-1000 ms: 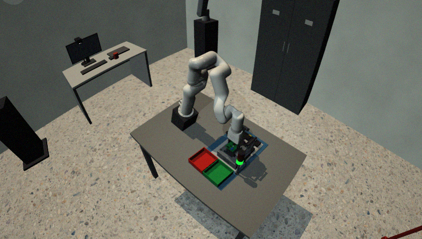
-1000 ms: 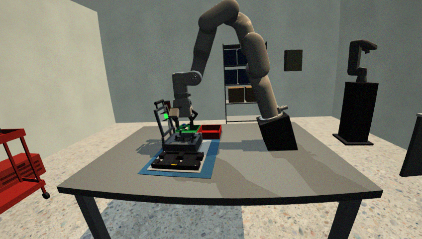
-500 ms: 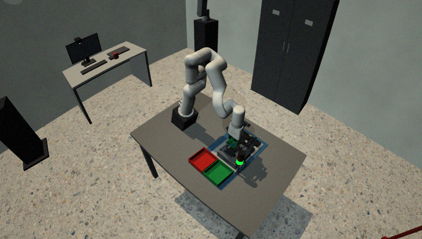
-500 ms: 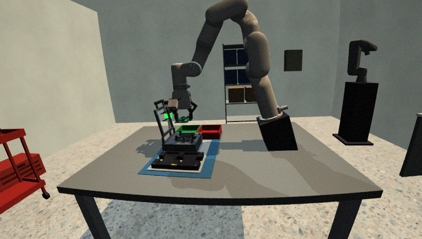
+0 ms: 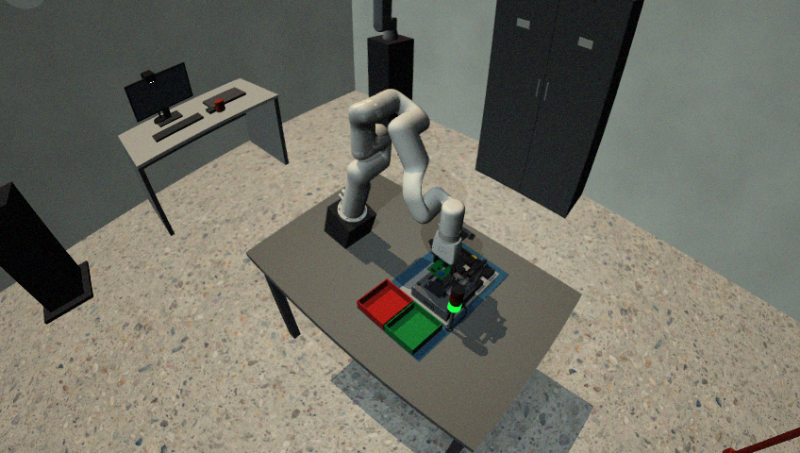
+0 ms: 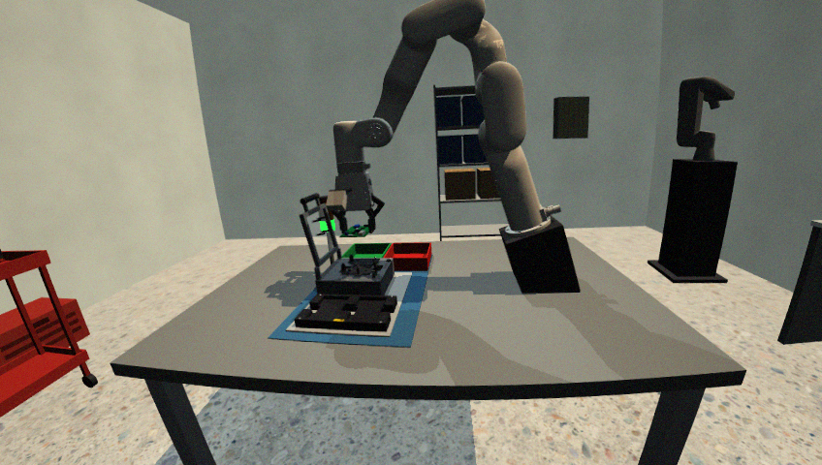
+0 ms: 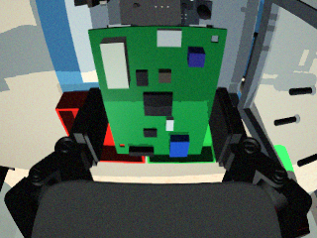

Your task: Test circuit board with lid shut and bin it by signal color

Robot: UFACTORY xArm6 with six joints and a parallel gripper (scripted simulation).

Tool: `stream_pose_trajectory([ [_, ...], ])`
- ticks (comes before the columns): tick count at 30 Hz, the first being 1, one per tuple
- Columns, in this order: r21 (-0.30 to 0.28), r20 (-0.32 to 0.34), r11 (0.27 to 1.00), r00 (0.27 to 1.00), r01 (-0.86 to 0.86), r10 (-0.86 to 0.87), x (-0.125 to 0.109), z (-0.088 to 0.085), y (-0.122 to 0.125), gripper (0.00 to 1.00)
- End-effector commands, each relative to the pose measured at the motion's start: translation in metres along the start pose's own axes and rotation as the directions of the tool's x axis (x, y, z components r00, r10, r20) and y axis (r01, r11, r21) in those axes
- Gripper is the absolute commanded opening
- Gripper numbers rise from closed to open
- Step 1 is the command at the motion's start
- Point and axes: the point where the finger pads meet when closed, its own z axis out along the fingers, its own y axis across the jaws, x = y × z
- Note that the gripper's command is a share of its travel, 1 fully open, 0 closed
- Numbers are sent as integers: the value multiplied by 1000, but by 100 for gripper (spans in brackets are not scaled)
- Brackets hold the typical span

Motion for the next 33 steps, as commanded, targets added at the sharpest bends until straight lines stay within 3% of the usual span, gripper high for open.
stream_pose_trajectory([
  [1, -4, 0, 1000, 1000, 0, 0, -2, -1, 2, 79],
  [13, -4, 0, 1000, 1000, 0, 0, -28, 7, 8, 79],
  [21, -4, 0, 1000, 1000, 0, 0, -72, 21, 18, 79],
  [23, -4, 0, 1000, 1000, 0, 0, -72, 21, 18, 79],
  [33, -4, 0, 1000, 1000, 0, 0, -137, 41, 33, 79],
])
